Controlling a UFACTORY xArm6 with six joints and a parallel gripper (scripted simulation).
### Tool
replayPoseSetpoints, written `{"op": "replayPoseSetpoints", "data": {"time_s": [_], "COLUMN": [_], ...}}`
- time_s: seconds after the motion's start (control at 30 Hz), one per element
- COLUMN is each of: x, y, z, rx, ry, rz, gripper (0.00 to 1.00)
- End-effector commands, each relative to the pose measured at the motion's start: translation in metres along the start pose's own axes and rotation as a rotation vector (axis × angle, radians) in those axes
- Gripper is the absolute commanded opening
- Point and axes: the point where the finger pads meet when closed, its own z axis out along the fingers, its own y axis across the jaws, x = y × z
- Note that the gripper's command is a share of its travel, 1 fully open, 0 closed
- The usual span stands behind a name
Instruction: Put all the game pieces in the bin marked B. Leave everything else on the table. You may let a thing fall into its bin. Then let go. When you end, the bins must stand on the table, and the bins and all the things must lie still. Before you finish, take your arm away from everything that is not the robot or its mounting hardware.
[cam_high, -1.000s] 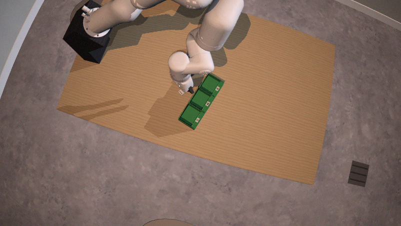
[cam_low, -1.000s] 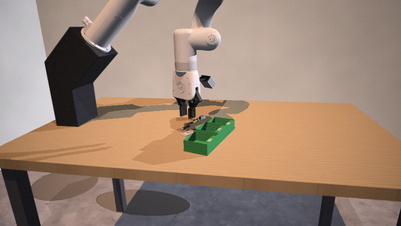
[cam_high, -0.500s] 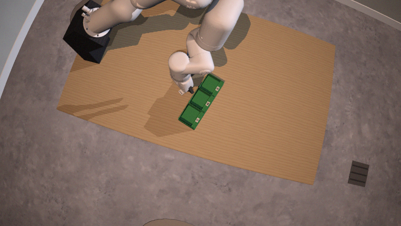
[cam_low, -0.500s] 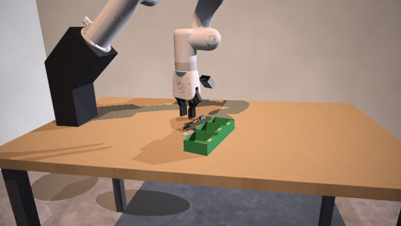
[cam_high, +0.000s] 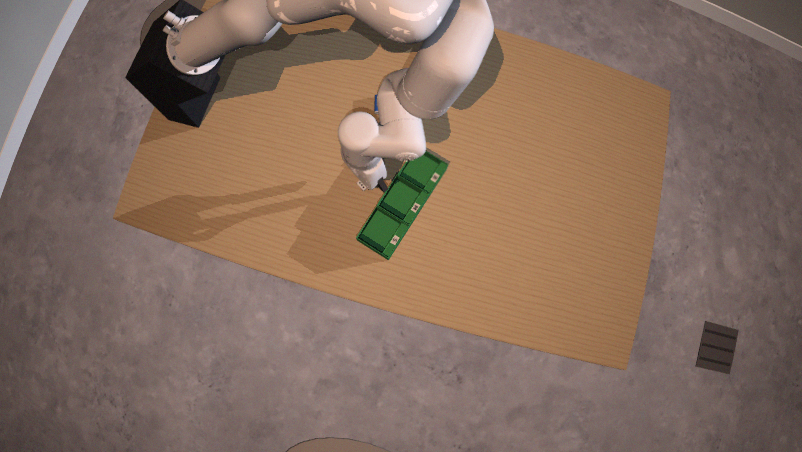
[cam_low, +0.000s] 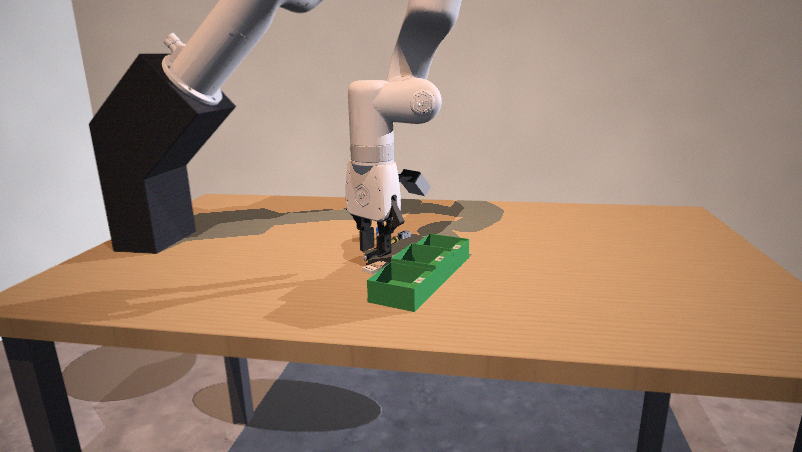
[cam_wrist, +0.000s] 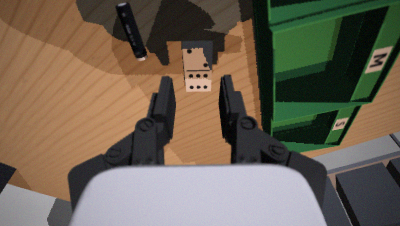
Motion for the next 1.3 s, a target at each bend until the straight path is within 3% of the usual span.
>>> {"op": "replayPoseSetpoints", "data": {"time_s": [0.0,1.1,1.13,1.27], "x": [0.001,0.001,0.001,0.001], "y": [0.002,0.002,0.002,0.002], "z": [0.015,0.030,0.030,0.030], "rx": [-0.004,-0.004,-0.004,-0.004], "ry": [-0.001,-0.001,-0.001,-0.001], "rz": [-0.001,-0.001,-0.001,-0.001], "gripper": [0.41,0.41,0.00,0.00]}}
